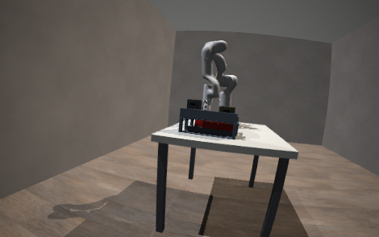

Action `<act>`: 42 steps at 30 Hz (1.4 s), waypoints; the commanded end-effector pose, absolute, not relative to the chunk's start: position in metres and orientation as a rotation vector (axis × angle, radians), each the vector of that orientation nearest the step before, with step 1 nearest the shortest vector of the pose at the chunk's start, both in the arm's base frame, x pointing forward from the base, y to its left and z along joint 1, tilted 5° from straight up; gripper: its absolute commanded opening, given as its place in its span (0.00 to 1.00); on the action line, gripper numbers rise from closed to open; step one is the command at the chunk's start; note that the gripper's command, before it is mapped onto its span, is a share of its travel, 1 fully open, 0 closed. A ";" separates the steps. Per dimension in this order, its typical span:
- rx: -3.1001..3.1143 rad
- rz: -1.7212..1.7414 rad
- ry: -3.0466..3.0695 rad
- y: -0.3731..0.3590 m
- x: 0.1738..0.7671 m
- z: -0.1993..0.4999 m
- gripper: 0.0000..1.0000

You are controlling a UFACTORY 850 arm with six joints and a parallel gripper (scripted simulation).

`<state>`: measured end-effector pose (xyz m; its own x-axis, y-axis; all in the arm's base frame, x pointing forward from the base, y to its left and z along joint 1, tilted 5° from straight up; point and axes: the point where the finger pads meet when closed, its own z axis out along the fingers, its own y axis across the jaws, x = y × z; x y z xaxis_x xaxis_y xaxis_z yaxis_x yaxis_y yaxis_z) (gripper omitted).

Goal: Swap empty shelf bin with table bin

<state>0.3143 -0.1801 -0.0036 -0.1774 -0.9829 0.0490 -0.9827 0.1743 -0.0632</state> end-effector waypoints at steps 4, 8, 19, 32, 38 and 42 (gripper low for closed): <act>-2.013 -0.127 2.405 -0.180 0.315 -0.003 0.95; -2.013 -0.127 2.405 -0.180 0.315 -0.001 0.95; -2.013 -0.127 2.405 -0.179 0.313 0.022 0.95; -2.013 -0.127 2.405 -0.178 0.312 0.044 0.95; -2.013 -0.127 2.405 -0.177 0.312 0.049 0.95; -2.013 -0.127 2.405 -0.177 0.312 0.053 0.95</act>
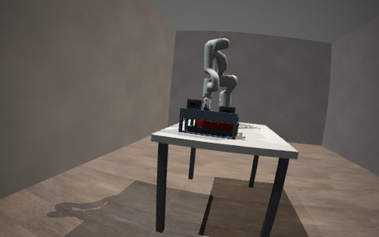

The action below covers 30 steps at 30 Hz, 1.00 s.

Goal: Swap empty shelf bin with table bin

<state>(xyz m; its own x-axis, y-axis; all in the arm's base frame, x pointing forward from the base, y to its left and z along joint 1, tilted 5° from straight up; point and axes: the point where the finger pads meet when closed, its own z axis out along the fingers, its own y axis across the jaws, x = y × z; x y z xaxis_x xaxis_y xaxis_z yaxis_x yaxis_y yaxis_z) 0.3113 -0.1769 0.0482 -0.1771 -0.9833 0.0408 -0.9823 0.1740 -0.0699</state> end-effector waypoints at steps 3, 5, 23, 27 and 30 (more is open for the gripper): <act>-2.013 -0.127 2.405 -0.177 0.312 0.055 0.95; -2.013 -0.127 2.405 -0.177 0.312 0.056 0.95; -2.013 -0.128 2.405 -0.176 0.311 0.064 0.95; -2.013 -0.127 2.405 -0.176 0.311 0.066 0.95; -2.013 -0.127 2.405 -0.176 0.311 0.066 0.95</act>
